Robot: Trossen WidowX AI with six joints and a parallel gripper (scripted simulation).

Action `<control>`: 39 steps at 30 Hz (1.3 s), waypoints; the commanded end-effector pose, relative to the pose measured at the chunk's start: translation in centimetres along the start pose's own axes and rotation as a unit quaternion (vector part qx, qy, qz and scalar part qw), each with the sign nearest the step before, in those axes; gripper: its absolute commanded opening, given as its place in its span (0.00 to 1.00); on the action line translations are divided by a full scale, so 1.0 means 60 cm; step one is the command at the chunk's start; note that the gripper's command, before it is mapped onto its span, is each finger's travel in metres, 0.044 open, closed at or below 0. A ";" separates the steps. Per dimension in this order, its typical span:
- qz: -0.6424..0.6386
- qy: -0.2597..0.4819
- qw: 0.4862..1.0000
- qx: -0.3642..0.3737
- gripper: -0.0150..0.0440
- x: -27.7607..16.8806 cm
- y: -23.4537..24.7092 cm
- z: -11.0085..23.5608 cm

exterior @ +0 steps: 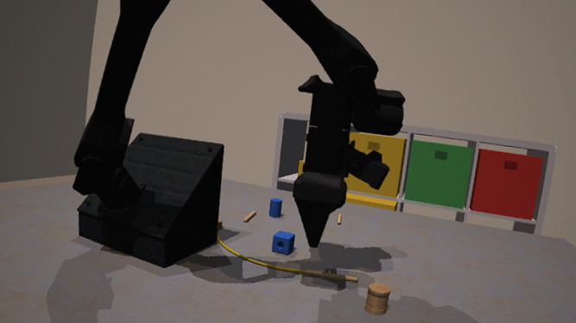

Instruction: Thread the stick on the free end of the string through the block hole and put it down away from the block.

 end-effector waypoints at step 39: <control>-0.007 -0.002 1.000 -0.002 0.46 0.004 -0.001 -0.046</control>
Point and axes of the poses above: the point midway between the two fingers, 35 mm back from their tips, its own z axis back along the fingers, its own y axis across the jaws, x = y × z, the point moved 6 cm from there along z, back along the fingers, and after that the axes turned 3 degrees about -z, right-handed, at the moved point
